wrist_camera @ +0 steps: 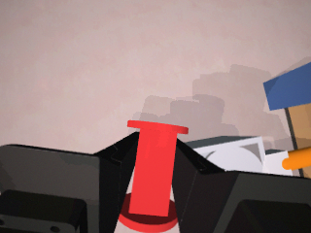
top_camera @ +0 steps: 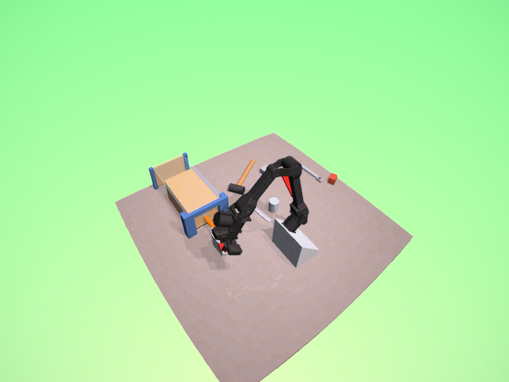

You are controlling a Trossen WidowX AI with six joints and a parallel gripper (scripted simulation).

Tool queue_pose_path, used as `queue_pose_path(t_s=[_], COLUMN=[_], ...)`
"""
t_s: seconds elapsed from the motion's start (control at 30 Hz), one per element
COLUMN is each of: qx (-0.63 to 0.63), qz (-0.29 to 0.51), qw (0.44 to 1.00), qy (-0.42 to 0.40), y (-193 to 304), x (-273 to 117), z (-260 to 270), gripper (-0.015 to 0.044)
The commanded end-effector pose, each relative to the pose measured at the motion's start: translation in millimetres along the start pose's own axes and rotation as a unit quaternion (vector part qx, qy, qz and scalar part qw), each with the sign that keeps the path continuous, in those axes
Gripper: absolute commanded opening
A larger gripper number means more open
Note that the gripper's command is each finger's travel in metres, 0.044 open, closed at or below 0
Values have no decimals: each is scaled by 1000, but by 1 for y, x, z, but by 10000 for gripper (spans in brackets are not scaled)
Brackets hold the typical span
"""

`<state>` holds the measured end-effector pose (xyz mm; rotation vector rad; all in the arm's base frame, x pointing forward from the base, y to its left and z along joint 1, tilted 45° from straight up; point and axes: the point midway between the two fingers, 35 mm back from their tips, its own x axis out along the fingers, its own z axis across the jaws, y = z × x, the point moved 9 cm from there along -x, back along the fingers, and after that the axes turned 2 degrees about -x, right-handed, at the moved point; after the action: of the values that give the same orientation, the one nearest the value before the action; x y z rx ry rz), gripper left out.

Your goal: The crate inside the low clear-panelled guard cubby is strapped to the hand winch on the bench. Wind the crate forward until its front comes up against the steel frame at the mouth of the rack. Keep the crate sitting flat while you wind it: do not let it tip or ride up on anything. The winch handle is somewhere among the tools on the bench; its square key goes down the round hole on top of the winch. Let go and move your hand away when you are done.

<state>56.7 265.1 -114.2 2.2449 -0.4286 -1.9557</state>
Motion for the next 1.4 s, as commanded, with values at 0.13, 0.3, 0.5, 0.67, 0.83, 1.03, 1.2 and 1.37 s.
queue_pose_path(t_s=[0.13, 0.3, 0.5, 0.67, 0.83, 1.03, 1.2, 1.37], qx=[-4, -4, -4, -4, -4, -4, -4, -4], qz=[14, 14, 15, 15, 15, 15, 15, 16], qw=[1000, 1000, 1000, 1000, 1000, 1000, 1000, 1000], qy=[-2, -2, -2, -2, -2, -1, -1, -1], y=[18, 24, 31, 36, 42, 48, 53, 59], x=[-4, -7, -11, -13, -16, -19, -22, -24], z=[4, 4, 4, 3, 2, 0, -2, -4], gripper=[0, 0, 0, 0, 0, 0, 0, 0])
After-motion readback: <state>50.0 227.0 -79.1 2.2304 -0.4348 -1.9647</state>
